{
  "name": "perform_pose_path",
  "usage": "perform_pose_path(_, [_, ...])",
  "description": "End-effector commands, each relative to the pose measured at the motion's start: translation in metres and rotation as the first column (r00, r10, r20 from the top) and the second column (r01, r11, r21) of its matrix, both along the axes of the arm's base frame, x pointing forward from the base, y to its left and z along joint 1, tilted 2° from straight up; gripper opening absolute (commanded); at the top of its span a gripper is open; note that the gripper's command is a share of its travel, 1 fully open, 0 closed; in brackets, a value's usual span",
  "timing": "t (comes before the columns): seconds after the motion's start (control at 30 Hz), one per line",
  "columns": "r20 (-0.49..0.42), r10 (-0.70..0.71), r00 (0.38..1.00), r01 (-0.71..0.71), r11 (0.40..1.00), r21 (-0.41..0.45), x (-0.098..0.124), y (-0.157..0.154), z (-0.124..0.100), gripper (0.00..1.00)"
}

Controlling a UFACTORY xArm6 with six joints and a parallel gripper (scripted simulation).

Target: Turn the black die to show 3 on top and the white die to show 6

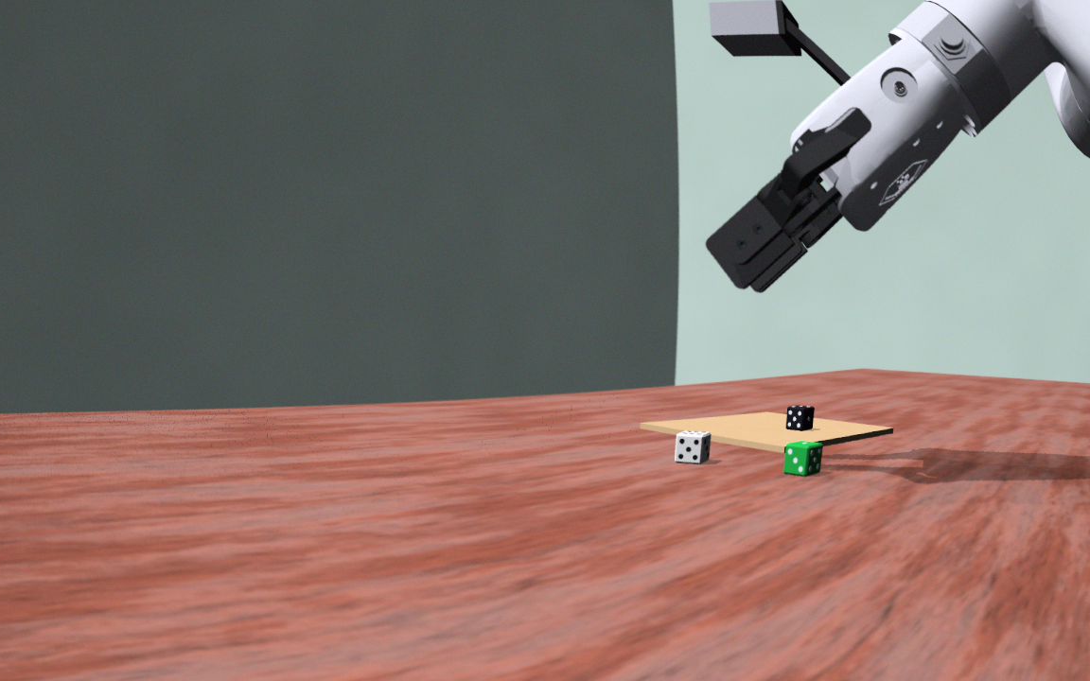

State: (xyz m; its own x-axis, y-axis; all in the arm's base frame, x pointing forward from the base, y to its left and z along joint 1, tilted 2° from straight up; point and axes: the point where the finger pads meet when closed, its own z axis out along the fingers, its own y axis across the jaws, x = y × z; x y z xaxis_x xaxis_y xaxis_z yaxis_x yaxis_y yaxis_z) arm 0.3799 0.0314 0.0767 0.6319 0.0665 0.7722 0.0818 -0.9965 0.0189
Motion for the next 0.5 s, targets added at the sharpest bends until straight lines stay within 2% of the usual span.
perform_pose_path(0.0, [-0.035, -0.001, 0.999, 0.001, 1.000, -0.004, 0.004, 0.000, 0.001, 0.31])
perform_pose_path(0.13, [-0.107, -0.003, 0.994, 0.002, 1.000, -0.009, 0.008, 0.001, 0.004, 0.31])
perform_pose_path(0.2, [-0.107, -0.003, 0.994, 0.002, 1.000, -0.009, 0.008, 0.001, 0.004, 0.31])
perform_pose_path(0.4, [-0.282, -0.002, 0.959, -0.002, 1.000, -0.015, 0.016, 0.003, 0.009, 0.31])
perform_pose_path(0.47, [-0.314, 0.004, 0.949, -0.007, 1.000, -0.008, 0.020, 0.006, 0.010, 0.31])
